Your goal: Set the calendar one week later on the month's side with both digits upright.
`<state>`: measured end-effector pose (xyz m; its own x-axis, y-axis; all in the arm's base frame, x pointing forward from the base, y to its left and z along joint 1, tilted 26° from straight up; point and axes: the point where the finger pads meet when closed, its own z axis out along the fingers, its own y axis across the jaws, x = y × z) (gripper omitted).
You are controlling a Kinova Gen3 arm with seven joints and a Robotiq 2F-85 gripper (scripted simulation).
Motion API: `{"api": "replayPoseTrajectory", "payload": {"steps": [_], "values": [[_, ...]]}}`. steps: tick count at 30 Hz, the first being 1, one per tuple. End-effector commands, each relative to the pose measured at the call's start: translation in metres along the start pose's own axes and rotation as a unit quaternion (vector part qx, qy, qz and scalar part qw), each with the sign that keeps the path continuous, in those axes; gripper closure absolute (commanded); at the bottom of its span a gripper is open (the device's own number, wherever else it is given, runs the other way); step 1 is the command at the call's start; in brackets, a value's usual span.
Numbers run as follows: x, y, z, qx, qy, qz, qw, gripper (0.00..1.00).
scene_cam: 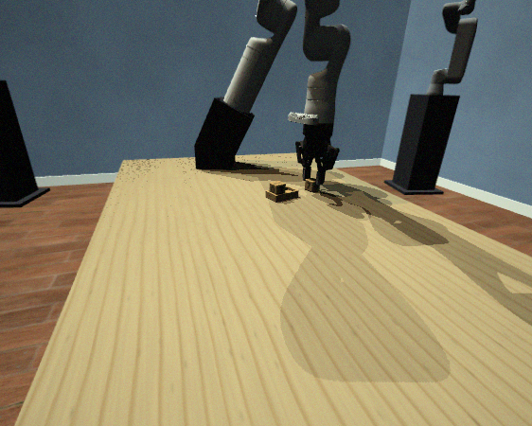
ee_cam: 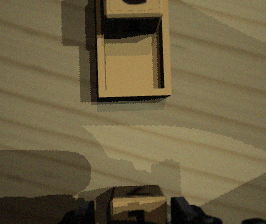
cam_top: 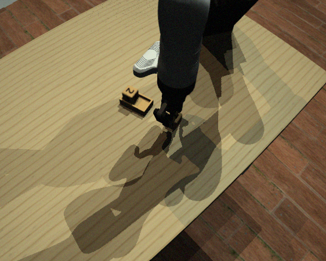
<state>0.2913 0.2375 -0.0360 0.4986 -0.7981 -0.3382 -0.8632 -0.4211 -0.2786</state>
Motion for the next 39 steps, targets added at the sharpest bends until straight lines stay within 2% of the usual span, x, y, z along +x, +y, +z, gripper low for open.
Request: {"api": "replayPoseTrajectory", "payload": {"steps": [1,39], "values": [[-0.0029,0.003,0.0062,-0.004,-0.004,0.001,1.0,0.54],[-0.0029,0.003,0.0111,-0.004,-0.004,0.001,1.0,0.54]]}}
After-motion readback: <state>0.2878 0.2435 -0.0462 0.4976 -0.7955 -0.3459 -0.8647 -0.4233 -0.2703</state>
